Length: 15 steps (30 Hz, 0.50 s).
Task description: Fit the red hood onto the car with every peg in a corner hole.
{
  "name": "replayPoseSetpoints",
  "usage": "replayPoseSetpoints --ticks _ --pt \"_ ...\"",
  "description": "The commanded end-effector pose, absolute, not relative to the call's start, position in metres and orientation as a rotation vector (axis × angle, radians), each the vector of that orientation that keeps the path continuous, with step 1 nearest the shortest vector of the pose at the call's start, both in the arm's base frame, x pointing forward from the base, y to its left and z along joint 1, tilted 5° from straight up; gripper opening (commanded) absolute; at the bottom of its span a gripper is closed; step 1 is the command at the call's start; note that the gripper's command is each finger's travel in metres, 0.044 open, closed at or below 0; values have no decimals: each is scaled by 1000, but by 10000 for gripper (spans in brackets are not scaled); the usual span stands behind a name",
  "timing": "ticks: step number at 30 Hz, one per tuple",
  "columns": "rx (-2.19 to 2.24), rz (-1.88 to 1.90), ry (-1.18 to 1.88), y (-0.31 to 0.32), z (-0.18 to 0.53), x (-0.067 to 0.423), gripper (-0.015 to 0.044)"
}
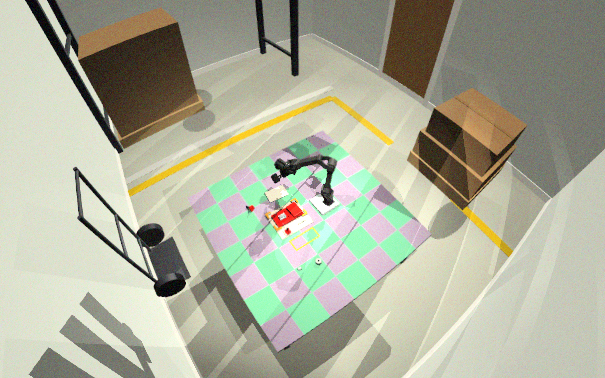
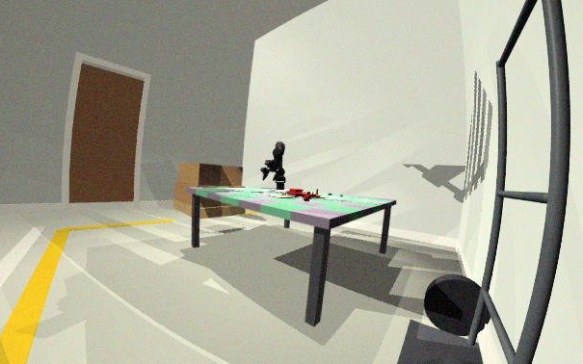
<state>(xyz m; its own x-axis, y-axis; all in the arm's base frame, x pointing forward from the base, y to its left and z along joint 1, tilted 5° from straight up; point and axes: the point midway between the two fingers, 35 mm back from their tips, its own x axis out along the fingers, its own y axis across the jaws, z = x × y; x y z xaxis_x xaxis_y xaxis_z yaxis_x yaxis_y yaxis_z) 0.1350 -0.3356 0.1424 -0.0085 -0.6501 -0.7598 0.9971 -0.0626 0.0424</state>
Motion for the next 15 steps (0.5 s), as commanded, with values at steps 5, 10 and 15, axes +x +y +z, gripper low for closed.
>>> replayPoseSetpoints --ticks 5,10,15 --pt "1020 -1336 803 -235 123 208 440" --pt "1160 -1307 971 -159 120 227 440" --pt "1220 -1333 1095 -107 123 226 440"
